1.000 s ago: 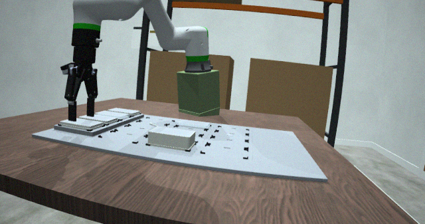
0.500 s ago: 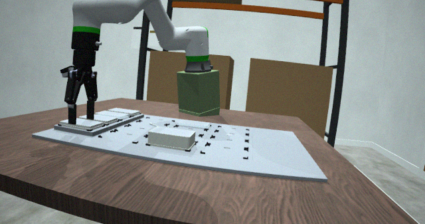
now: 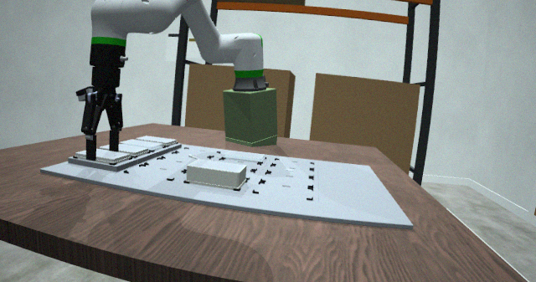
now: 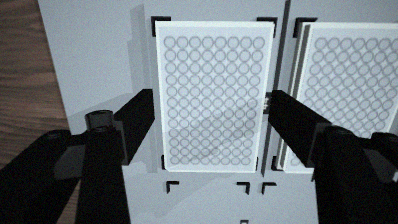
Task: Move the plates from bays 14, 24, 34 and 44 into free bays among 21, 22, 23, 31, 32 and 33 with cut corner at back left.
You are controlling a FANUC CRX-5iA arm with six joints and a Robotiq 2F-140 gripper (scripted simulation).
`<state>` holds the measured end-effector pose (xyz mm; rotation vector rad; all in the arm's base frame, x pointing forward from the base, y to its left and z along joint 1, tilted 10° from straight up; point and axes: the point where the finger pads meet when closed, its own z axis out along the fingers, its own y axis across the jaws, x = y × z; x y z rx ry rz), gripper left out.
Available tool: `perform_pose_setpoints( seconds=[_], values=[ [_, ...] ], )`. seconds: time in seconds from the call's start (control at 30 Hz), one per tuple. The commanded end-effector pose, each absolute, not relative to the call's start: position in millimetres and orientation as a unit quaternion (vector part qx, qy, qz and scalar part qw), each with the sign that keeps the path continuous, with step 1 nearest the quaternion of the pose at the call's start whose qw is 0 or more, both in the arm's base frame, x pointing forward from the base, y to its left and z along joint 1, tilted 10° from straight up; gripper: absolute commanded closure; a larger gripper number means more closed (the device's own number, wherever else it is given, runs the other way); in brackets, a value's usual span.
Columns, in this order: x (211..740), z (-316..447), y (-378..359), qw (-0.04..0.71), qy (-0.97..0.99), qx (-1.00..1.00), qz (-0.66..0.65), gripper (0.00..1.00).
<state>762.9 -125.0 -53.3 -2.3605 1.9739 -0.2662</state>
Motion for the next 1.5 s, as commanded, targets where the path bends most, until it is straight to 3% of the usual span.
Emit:
perform_pose_setpoints(
  seconds=[0.0, 0.77, 1.47],
  values=[
    [763.6, -51.9, -125.1, 0.027, 0.639, -0.764, -0.087, 0.3],
    [763.6, -51.9, -125.1, 0.027, 0.639, -0.764, -0.087, 0.38],
    [763.5, -51.4, -125.0, 0.027, 0.639, -0.764, -0.087, 0.39]
  ],
)
